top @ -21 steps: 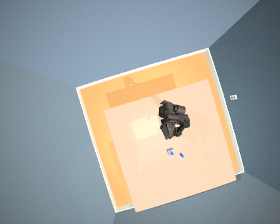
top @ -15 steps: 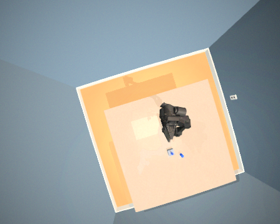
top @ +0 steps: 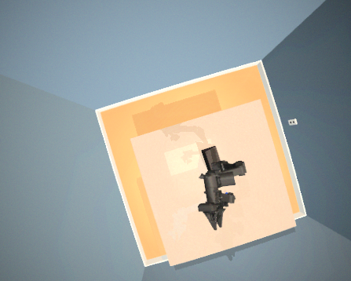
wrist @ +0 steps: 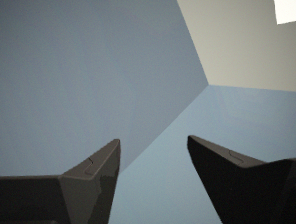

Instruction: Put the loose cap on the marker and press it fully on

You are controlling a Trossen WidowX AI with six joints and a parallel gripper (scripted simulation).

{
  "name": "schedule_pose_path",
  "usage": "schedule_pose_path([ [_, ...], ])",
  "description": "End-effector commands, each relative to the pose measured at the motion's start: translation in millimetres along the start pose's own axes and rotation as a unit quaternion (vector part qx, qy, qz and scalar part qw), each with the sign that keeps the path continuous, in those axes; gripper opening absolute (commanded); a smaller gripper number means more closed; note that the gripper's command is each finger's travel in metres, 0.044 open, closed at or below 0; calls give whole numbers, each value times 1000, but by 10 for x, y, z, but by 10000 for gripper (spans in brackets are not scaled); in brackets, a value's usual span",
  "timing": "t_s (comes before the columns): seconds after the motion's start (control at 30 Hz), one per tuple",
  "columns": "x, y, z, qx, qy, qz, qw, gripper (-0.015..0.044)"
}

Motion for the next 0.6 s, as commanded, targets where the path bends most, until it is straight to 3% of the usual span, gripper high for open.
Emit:
schedule_pose_path([
  [0.0,146,281,539,-34,15,65,997,252],
  [0.33,534,1340,1630,-116,110,221,962,252],
  [0.57,778,2335,2110,-179,217,308,909,252],
])
Point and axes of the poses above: the point midway between the two fingers, 35 mm back from their tips, its own z axis out along the fingers, its own y axis across the jaws, x = y × z, the point moved 10 cm from there along -z, back along the fingers, and after that the axes turned 3 degrees about z, right-handed, at the moved point
